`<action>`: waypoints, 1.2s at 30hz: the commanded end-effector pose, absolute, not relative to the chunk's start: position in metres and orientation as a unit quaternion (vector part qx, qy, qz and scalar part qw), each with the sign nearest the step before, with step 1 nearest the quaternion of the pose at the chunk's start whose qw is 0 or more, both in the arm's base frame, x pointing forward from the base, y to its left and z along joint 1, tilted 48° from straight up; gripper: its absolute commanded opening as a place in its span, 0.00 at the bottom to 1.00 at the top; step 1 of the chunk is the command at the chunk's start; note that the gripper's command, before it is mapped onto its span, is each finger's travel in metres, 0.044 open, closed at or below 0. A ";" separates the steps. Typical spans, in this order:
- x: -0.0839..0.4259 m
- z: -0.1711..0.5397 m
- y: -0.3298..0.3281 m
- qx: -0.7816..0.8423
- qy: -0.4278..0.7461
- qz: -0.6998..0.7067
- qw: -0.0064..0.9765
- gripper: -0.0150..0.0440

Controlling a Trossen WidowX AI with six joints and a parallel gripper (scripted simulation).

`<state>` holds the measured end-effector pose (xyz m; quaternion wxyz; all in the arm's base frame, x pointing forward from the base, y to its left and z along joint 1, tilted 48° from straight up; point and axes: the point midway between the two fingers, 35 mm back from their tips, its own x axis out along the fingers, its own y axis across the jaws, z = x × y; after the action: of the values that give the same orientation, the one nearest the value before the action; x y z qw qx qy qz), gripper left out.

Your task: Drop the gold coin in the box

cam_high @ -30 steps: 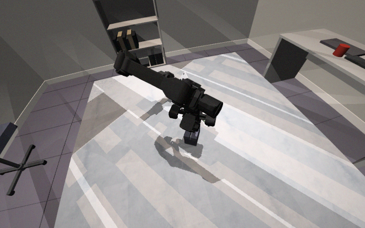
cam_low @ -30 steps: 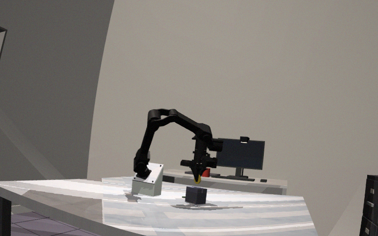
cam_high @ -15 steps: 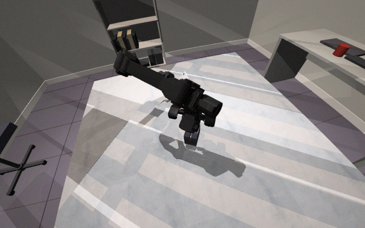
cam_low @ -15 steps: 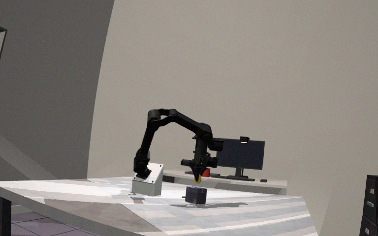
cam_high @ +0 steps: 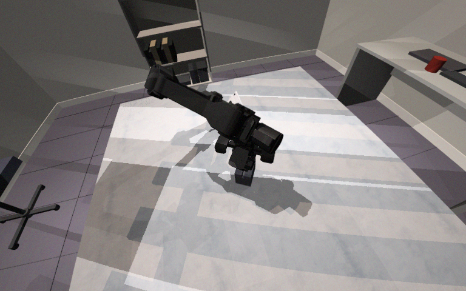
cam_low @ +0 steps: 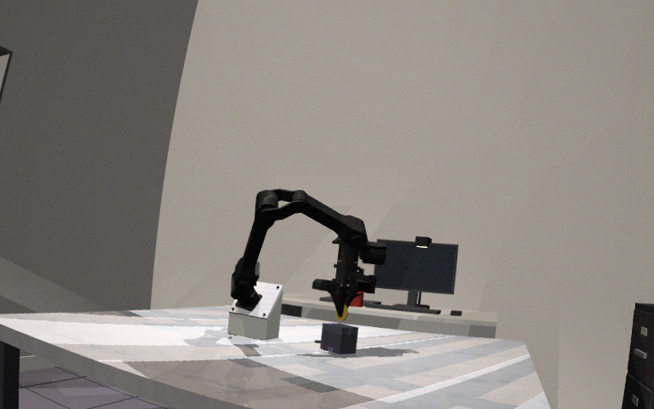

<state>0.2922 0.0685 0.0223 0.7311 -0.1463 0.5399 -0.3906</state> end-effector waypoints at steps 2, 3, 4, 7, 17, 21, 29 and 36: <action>0.293 0.020 0.065 -0.148 0.539 -0.390 0.732 0.25; 0.293 0.020 0.065 -0.148 0.539 -0.390 0.732 0.25; 0.293 0.020 0.064 -0.148 0.539 -0.390 0.732 0.25; 0.293 0.018 0.063 -0.148 0.539 -0.390 0.732 0.25; 0.293 0.014 0.059 -0.149 0.539 -0.390 0.732 0.25; 0.293 0.016 0.061 -0.146 0.539 -0.390 0.732 0.43; 0.293 0.016 0.061 -0.146 0.539 -0.390 0.732 0.53; 0.292 0.023 0.069 -0.146 0.540 -0.390 0.732 0.70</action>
<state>0.2924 0.0618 0.0178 0.7299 -0.1484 0.5402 -0.3917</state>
